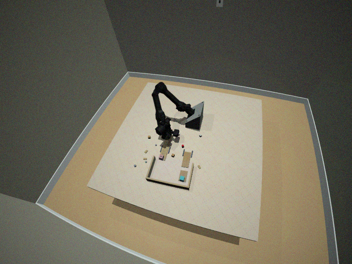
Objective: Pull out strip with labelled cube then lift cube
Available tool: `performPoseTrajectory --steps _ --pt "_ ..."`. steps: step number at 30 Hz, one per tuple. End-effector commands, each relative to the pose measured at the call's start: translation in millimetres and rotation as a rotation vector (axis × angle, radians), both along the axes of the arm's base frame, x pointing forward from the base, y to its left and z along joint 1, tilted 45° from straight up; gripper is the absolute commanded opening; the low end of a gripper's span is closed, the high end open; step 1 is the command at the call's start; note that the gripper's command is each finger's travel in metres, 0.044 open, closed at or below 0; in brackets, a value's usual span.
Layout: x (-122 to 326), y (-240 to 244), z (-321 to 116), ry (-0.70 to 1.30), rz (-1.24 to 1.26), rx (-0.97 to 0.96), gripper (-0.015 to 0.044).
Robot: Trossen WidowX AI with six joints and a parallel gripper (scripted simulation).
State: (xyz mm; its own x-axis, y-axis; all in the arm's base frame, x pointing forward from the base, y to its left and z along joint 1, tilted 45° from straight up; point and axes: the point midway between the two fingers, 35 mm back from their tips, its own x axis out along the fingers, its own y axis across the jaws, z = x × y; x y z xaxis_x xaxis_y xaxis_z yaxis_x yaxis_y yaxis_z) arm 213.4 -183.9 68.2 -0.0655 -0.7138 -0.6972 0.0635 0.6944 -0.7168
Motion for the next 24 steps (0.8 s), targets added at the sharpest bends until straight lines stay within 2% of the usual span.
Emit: performPoseTrajectory --steps 1,24 --pt "-15 -1 -5 0.026 -0.014 0.007 0.0" --pt "-43 2 -4 0.027 -0.014 0.007 0.0"
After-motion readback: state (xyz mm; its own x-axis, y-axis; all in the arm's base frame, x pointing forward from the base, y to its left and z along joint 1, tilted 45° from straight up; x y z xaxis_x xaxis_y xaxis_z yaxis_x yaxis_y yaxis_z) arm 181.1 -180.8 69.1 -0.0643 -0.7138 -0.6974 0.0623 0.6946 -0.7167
